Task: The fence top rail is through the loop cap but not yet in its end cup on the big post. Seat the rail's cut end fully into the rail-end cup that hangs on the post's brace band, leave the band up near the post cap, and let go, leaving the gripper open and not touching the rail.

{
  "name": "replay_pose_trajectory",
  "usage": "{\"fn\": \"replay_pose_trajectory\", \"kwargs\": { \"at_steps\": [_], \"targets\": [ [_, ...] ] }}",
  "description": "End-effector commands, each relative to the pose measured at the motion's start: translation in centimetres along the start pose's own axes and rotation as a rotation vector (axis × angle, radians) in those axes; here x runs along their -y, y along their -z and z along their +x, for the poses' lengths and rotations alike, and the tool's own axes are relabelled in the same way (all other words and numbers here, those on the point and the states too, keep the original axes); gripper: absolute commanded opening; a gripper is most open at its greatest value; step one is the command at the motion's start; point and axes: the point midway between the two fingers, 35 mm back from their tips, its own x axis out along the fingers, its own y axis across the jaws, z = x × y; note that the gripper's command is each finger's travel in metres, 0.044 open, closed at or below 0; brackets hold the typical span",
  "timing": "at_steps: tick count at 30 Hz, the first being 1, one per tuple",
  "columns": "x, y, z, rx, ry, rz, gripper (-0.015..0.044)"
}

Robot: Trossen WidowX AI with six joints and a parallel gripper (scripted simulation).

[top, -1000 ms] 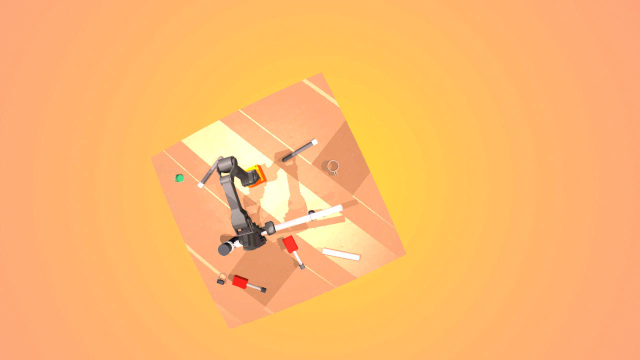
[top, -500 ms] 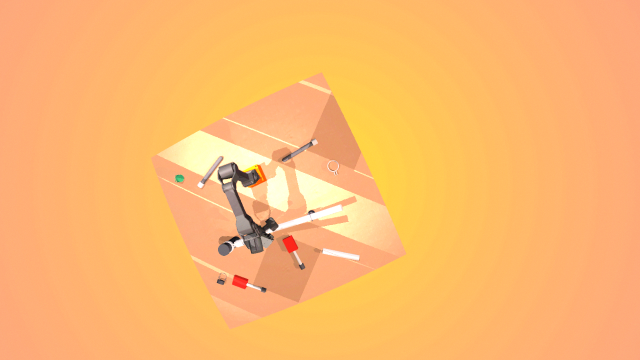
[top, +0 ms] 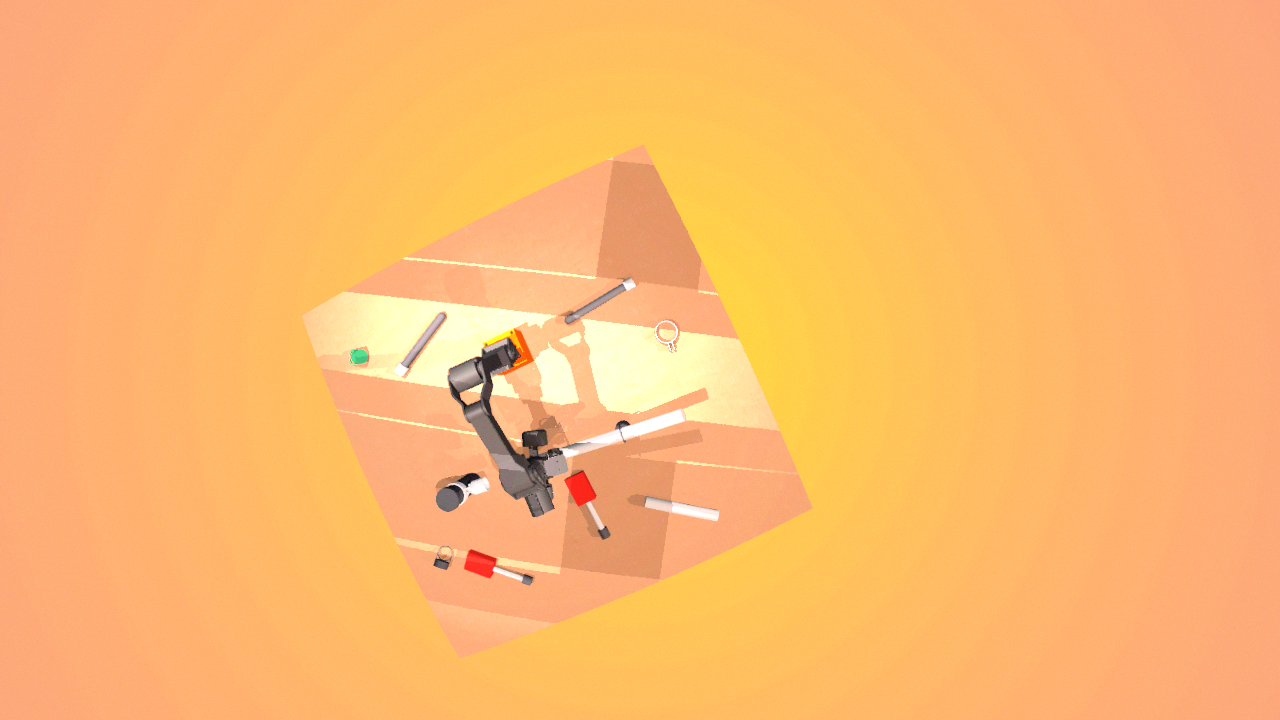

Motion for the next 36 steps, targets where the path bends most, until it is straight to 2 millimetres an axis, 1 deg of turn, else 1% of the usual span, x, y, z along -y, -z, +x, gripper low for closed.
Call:
{"fn": "replay_pose_trajectory", "kwargs": {
  "at_steps": [1, 8, 10, 12, 14, 18, 22, 29, 36],
  "targets": [
    [0.2, -0.6, 0.9, -0.015, -0.059, -0.249, 0.044],
    [0.2, -0.6, 0.9, -0.015, -0.059, -0.249, 0.044],
    [0.2, -0.6, 1.6, -0.015, -0.059, -0.249, 0.044],
    [0.1, -0.6, 3.3, -0.015, -0.059, -0.249, 0.044],
    [0.0, -0.6, 4.3, -0.015, -0.059, -0.249, 0.044],
    [0.0, -0.6, 4.5, -0.015, -0.059, -0.249, 0.044],
    [-0.1, -0.5, 5.8, -0.015, -0.059, -0.249, 0.044],
    [-0.1, -0.5, 6.2, -0.015, -0.059, -0.249, 0.044],
    [-0.1, -0.5, 7.3, -0.015, -0.06, -0.248, 0.044]
  ]
}}
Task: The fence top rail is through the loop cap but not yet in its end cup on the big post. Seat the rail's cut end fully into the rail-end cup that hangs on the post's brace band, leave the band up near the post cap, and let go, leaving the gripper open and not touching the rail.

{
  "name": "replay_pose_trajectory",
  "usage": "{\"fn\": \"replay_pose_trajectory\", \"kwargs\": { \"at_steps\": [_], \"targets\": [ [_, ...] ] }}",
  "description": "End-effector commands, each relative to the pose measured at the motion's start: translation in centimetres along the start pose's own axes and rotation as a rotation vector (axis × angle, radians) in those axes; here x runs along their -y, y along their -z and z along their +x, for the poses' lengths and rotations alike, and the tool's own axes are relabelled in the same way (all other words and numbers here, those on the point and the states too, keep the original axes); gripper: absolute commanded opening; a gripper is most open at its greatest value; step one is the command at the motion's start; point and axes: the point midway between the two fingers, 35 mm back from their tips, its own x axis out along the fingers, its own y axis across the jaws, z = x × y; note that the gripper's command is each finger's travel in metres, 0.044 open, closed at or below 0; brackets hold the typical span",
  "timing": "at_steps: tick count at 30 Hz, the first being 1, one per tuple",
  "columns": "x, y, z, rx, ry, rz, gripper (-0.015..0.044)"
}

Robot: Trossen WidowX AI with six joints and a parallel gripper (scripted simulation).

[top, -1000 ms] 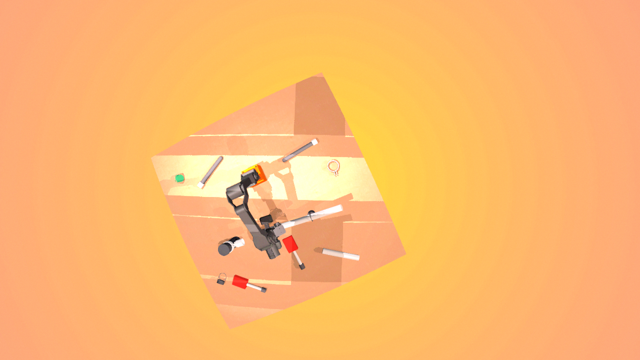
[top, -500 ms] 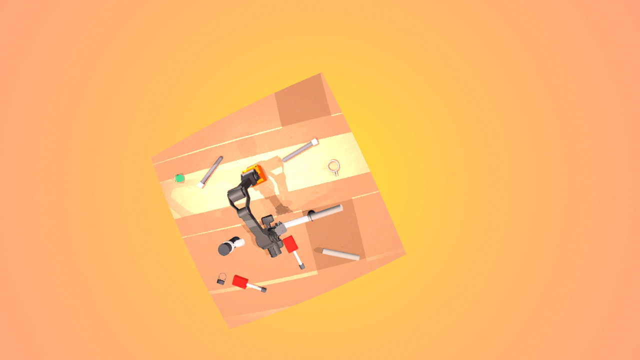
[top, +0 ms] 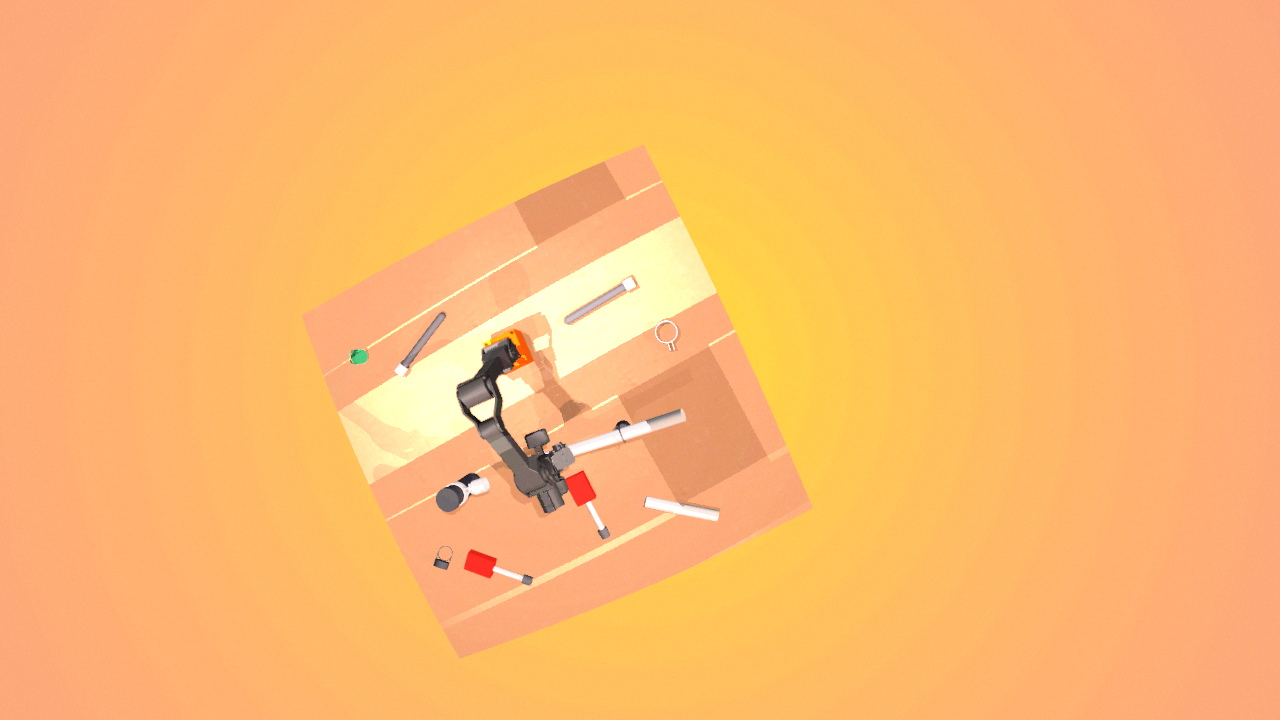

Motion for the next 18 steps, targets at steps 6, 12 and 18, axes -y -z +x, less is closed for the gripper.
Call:
{"fn": "replay_pose_trajectory", "kwargs": {
  "at_steps": [6, 12, 18],
  "targets": [
    [-0.2, 0.1, 1.7, -0.006, -0.009, -0.004, 0.044],
    [-0.2, 0.1, 2.7, -0.006, -0.009, -0.004, 0.044],
    [-0.3, 0.1, 3.6, -0.006, -0.009, -0.004, 0.044]
  ]
}}
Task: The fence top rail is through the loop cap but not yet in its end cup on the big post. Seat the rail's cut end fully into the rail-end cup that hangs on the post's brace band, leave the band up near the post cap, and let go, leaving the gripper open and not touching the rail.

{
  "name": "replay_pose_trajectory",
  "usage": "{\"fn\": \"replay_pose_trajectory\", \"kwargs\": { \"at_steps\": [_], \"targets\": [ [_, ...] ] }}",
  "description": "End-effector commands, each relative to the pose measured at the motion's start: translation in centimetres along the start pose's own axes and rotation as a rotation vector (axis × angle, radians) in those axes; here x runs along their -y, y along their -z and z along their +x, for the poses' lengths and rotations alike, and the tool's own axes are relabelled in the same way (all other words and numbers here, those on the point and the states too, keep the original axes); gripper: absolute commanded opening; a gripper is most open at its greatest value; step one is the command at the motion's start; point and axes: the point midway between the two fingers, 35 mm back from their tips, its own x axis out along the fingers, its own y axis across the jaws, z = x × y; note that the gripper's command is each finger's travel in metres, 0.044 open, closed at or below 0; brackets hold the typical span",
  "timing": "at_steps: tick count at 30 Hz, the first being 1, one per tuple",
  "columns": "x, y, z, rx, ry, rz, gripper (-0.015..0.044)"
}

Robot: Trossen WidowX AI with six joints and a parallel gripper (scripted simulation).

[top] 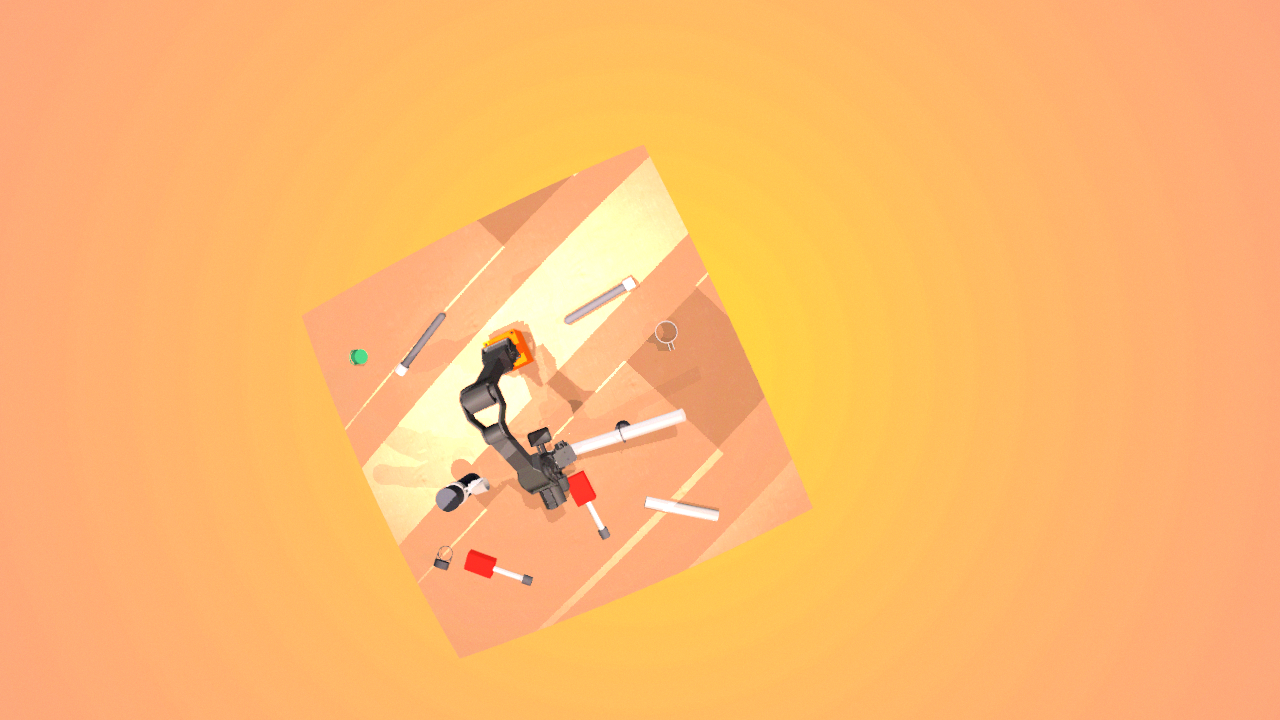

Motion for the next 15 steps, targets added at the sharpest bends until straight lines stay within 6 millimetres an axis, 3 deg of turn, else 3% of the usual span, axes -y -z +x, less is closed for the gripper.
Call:
{"fn": "replay_pose_trajectory", "kwargs": {
  "at_steps": [1, 12, 15],
  "targets": [
    [-0.3, 0.1, 0.8, -0.006, -0.007, -0.003, 0.044],
    [-0.4, 0.1, 2.3, -0.006, -0.007, -0.003, 0.044],
    [-0.4, 0.1, 2.3, -0.006, -0.007, -0.003, 0.0361]
  ]
}}
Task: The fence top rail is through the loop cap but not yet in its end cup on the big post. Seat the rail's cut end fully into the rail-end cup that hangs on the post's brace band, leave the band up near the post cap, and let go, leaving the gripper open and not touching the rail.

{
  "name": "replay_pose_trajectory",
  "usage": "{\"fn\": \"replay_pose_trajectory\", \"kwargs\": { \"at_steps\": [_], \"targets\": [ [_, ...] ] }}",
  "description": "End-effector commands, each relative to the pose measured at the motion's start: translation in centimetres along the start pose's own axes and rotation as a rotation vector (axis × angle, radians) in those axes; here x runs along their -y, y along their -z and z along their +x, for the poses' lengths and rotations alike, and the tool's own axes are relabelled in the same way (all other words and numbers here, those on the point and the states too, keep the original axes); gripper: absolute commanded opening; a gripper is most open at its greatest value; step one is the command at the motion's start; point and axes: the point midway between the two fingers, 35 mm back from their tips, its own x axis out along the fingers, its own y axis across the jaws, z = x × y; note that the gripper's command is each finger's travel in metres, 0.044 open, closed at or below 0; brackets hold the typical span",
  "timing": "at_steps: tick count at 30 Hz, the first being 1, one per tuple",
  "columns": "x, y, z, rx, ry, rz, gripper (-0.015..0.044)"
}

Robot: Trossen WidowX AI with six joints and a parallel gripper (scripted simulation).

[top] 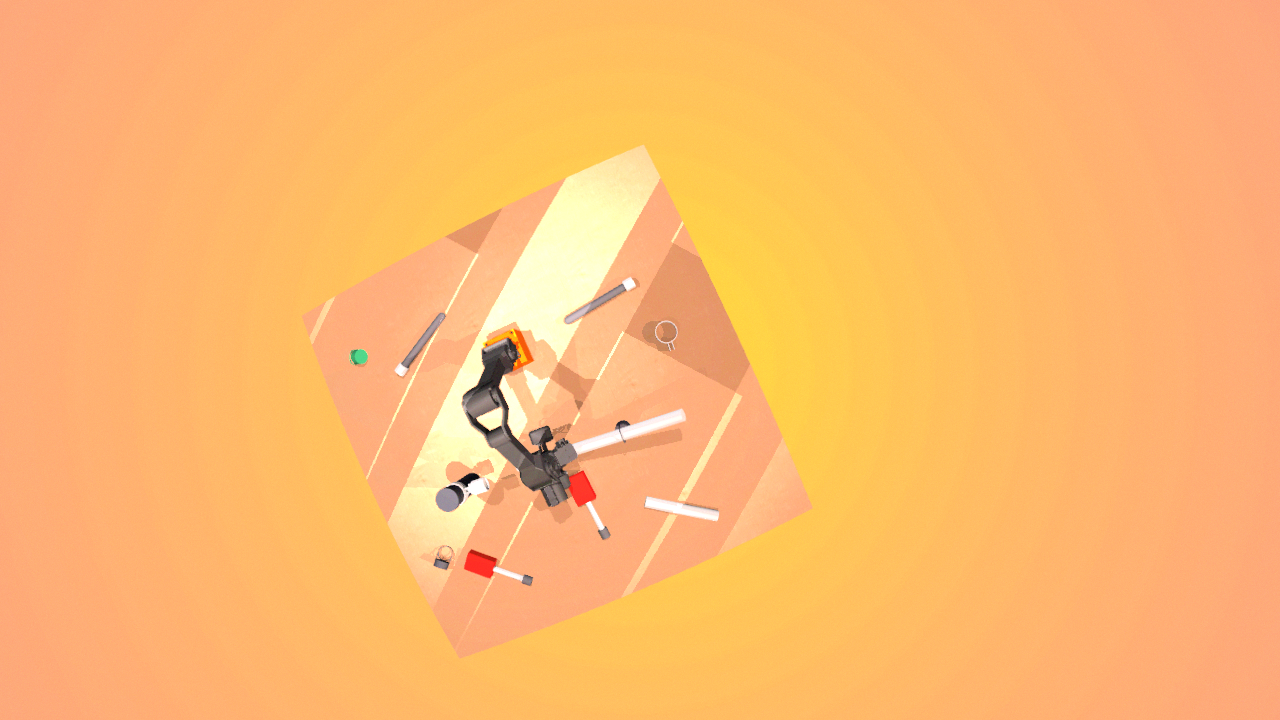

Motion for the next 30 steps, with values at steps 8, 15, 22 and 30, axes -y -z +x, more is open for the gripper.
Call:
{"fn": "replay_pose_trajectory", "kwargs": {
  "at_steps": [8, 15, 22, 30],
  "targets": [
    [-0.2, 0.1, 0.2, -0.006, -0.004, -0.003, 0.0171],
    [-0.2, 0.1, 0.2, -0.006, -0.004, -0.003, 0.0124],
    [0.0, 0.1, -0.4, -0.01, -0.004, -0.003, 0.0],
    [0.3, 2.1, -4.1, -0.183, -0.006, -0.008, 0.0]
  ]
}}
